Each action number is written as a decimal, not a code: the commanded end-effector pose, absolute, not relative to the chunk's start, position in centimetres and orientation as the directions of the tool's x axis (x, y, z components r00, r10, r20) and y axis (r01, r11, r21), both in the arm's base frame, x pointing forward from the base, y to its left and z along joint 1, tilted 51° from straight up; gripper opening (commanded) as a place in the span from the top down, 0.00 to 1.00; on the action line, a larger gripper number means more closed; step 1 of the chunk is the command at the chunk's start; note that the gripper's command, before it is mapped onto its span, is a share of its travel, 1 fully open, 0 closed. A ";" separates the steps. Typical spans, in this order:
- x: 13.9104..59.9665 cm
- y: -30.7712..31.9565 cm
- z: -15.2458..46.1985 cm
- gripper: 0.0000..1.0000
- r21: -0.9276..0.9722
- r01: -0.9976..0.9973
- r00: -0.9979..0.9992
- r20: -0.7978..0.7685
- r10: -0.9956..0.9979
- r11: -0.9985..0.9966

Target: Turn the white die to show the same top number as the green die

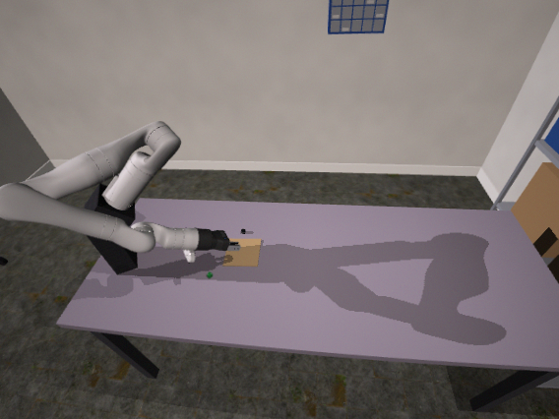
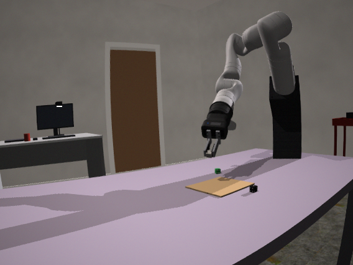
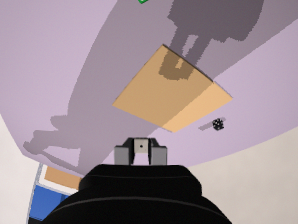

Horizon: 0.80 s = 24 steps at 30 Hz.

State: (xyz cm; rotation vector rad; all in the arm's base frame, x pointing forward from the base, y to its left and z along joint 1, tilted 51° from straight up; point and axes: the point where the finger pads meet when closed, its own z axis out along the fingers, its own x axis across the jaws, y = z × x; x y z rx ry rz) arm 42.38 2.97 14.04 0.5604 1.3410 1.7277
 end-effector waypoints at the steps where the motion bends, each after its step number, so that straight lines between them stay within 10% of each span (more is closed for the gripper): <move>1: 41.7 4.6 15.1 0.66 0.932 -0.345 -0.563 -0.112 0.819 -0.110; 24: 40.5 6.6 16.9 0.66 0.921 -0.352 -0.597 -0.082 0.798 -0.168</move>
